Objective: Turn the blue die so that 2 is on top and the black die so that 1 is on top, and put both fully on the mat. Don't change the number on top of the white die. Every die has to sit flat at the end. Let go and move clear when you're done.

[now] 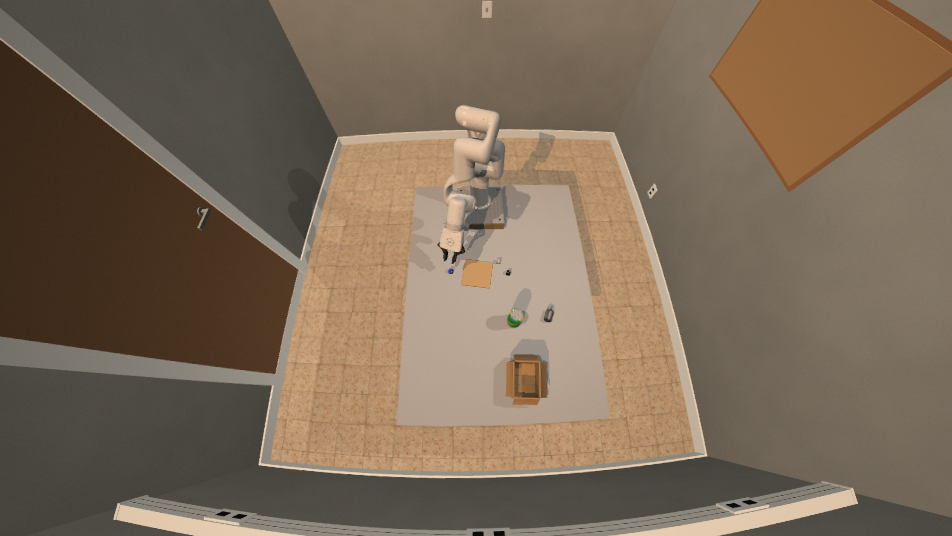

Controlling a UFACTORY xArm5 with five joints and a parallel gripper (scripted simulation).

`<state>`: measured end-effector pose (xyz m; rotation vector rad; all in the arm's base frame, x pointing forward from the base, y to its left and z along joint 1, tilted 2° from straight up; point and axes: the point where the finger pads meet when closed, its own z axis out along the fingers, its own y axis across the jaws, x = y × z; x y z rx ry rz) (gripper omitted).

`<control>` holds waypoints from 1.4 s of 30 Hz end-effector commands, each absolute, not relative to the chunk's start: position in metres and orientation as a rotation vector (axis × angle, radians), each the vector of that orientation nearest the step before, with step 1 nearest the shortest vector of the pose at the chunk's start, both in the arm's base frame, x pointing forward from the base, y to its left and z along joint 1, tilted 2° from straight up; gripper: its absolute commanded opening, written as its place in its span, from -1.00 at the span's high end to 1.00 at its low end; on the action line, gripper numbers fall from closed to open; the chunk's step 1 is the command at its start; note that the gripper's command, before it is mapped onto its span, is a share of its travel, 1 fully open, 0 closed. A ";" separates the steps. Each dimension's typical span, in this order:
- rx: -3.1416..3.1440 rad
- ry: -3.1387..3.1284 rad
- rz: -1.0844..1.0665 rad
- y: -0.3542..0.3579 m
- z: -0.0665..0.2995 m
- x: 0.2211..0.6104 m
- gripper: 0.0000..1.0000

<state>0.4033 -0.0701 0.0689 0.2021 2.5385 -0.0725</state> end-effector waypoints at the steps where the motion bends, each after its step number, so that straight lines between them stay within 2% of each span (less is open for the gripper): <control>1: 0.217 2.692 -0.055 -0.072 0.070 0.413 0.28; 29: 0.274 3.147 0.002 -0.076 0.084 0.438 0.28; 30: 0.274 3.147 0.002 -0.076 0.084 0.438 -1.00; 42: 0.299 3.145 0.002 -0.076 0.081 0.437 -1.00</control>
